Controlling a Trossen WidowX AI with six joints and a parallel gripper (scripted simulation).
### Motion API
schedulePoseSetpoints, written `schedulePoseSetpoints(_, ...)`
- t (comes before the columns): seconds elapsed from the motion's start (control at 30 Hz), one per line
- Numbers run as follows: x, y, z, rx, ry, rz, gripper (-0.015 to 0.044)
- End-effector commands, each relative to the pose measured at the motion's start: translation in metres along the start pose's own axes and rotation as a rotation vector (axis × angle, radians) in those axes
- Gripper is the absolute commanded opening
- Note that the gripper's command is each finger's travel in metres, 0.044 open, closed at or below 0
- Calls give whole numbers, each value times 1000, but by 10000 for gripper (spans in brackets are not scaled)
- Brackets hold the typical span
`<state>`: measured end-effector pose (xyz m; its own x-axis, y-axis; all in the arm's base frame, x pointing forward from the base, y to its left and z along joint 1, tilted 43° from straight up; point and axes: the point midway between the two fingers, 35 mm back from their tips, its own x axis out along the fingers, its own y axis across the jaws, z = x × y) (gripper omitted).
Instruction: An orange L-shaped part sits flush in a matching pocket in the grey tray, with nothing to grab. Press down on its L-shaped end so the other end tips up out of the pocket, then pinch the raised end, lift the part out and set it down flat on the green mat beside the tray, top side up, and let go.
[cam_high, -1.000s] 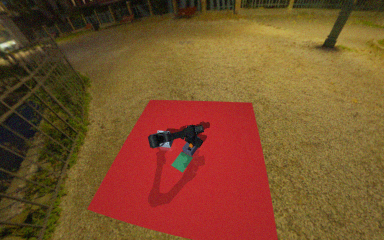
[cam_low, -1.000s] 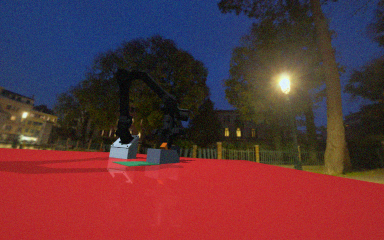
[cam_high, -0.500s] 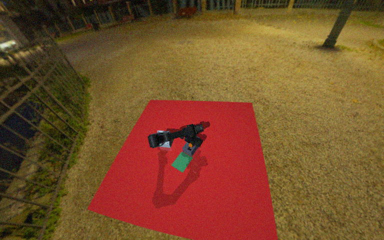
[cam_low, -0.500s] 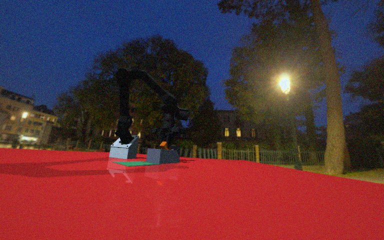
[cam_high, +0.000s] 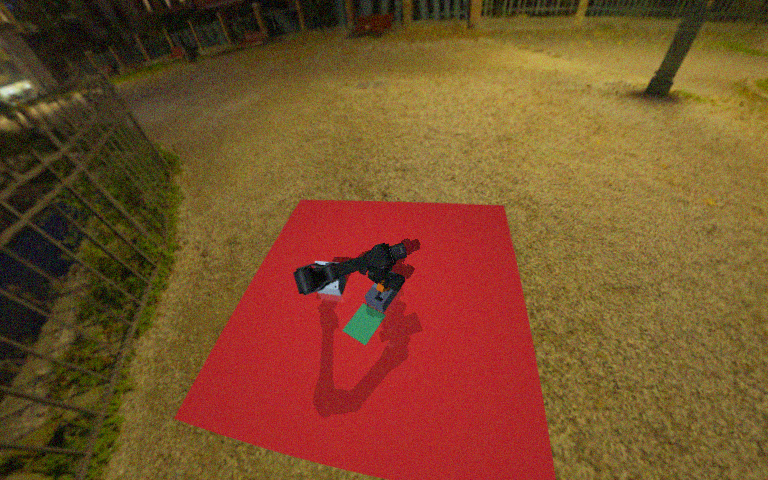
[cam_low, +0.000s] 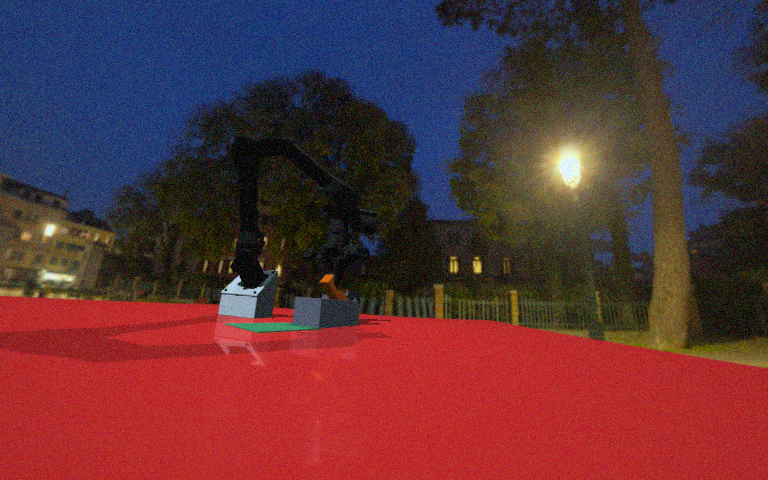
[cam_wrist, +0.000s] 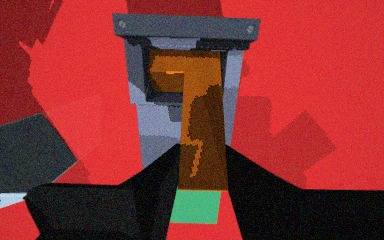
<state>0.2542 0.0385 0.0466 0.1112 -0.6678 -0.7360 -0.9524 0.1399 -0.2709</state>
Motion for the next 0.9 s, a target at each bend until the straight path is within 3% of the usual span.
schedulePoseSetpoints(0.0,-9,-2,1,7,-9,-3,0)
schedulePoseSetpoints(0.87,-49,-1,1,6,-9,-2,0)
